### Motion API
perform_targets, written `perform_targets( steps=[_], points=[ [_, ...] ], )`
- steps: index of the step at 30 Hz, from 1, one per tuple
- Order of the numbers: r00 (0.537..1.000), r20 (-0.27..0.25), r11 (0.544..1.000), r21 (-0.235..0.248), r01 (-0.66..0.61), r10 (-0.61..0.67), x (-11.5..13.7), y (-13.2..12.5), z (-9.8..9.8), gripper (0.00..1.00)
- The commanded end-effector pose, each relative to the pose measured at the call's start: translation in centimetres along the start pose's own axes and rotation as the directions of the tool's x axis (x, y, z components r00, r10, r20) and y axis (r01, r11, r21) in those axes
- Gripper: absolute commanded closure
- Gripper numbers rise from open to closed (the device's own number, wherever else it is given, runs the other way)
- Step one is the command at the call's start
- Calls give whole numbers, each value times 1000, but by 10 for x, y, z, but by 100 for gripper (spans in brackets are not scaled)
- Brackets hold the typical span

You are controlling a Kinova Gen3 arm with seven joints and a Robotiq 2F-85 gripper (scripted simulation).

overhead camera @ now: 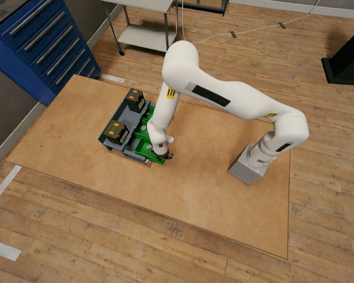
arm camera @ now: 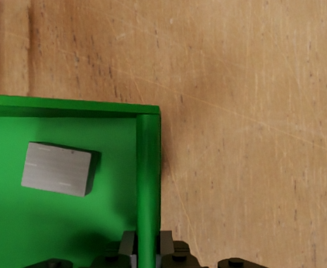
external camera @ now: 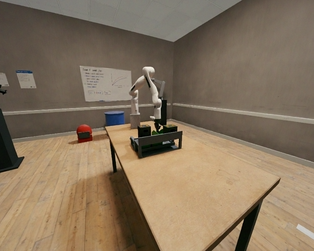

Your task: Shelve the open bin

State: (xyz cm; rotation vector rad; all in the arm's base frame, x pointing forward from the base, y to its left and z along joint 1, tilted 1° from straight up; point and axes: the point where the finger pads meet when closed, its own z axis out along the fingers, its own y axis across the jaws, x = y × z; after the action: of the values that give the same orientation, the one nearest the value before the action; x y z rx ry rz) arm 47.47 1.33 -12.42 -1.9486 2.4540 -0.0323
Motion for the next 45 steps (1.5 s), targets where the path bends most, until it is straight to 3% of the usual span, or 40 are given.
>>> perform_targets(
  steps=[1,45],
  points=[
    [1000,1,1000,3,0,0,0,-1,-1,90],
    [1000,1,1000,3,0,0,0,-30,-1,90]
  ],
)
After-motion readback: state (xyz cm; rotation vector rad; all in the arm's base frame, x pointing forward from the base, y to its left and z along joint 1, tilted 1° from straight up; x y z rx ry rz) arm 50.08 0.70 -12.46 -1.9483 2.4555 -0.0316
